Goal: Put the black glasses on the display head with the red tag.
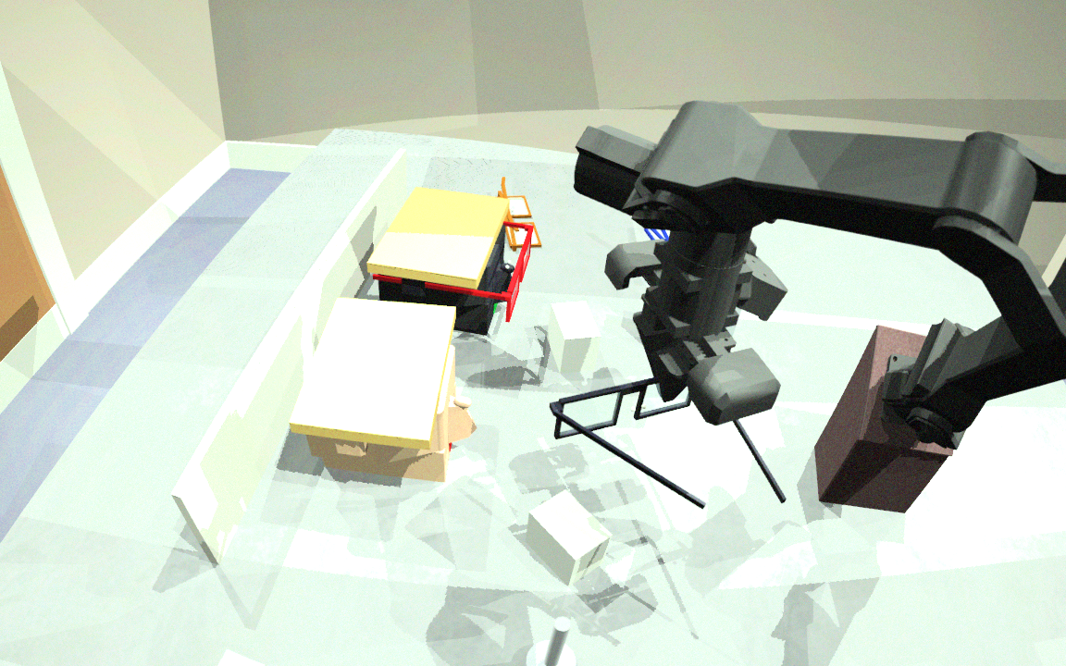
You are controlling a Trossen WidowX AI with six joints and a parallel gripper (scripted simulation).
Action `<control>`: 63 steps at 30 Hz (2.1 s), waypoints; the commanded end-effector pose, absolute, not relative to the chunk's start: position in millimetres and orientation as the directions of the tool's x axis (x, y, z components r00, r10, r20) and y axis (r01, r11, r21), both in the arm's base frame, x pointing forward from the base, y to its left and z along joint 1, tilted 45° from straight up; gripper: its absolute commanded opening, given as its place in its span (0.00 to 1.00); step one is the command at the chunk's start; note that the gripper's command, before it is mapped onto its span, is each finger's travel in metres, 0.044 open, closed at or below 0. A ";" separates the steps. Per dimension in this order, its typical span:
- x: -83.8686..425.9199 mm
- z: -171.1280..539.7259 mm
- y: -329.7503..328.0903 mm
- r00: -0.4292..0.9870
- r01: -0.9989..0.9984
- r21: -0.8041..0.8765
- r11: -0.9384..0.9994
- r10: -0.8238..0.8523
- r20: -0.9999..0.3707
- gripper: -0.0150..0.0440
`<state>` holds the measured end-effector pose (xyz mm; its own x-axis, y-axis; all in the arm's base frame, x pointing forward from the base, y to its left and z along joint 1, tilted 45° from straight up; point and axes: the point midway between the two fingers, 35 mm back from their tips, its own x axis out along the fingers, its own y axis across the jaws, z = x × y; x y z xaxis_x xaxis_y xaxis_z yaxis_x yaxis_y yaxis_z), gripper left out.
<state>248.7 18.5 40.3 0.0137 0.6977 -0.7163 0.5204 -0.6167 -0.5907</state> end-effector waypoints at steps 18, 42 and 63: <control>265.6 72.3 48.8 0.016 0.993 -0.064 -0.096 0.668 -0.744 0.25; 271.4 112.7 92.5 0.023 0.578 0.545 0.607 0.656 -0.754 0.25; 264.2 151.5 132.8 0.030 -0.314 0.623 0.716 0.664 -0.747 0.25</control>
